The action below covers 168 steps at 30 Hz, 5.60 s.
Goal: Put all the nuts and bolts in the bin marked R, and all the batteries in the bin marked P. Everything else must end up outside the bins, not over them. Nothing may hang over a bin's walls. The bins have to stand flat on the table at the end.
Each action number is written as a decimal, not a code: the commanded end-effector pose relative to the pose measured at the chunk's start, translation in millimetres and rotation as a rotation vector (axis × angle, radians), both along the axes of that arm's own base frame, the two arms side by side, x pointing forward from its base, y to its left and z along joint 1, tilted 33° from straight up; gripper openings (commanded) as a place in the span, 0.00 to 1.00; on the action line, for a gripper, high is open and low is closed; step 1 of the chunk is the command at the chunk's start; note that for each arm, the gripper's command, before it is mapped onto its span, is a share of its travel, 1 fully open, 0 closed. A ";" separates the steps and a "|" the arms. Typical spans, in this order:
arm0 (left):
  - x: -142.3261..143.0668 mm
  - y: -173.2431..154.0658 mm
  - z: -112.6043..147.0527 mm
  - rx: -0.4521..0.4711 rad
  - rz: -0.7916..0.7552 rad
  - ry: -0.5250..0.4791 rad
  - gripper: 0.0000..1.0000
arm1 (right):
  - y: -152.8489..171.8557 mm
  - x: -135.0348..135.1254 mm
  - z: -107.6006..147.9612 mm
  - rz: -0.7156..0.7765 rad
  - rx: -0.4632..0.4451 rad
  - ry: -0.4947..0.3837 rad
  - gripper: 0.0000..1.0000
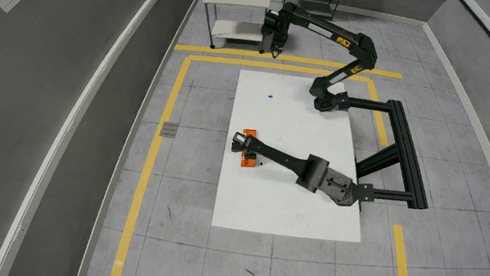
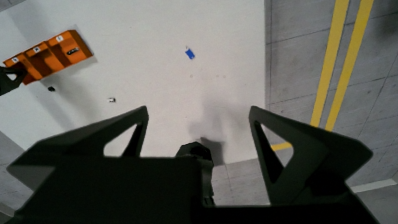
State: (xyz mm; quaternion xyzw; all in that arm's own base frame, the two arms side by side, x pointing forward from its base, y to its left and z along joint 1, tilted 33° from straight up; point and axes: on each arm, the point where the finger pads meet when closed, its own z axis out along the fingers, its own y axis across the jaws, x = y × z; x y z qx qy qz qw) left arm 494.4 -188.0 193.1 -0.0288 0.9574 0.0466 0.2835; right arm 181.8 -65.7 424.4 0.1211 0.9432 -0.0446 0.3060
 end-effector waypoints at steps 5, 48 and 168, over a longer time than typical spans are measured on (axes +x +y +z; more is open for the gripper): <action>16.5 4.5 -8.0 0.001 0.003 -0.006 0.11 | 3.1 0.0 21.4 0.010 -0.015 -0.035 1.00; 26.9 5.4 -21.2 -0.006 -0.001 -0.017 0.21 | 3.1 0.0 21.4 0.010 -0.015 -0.035 1.00; -67.8 23.2 -16.1 0.376 -0.583 0.057 0.30 | 3.1 0.0 21.4 0.010 -0.015 -0.035 1.00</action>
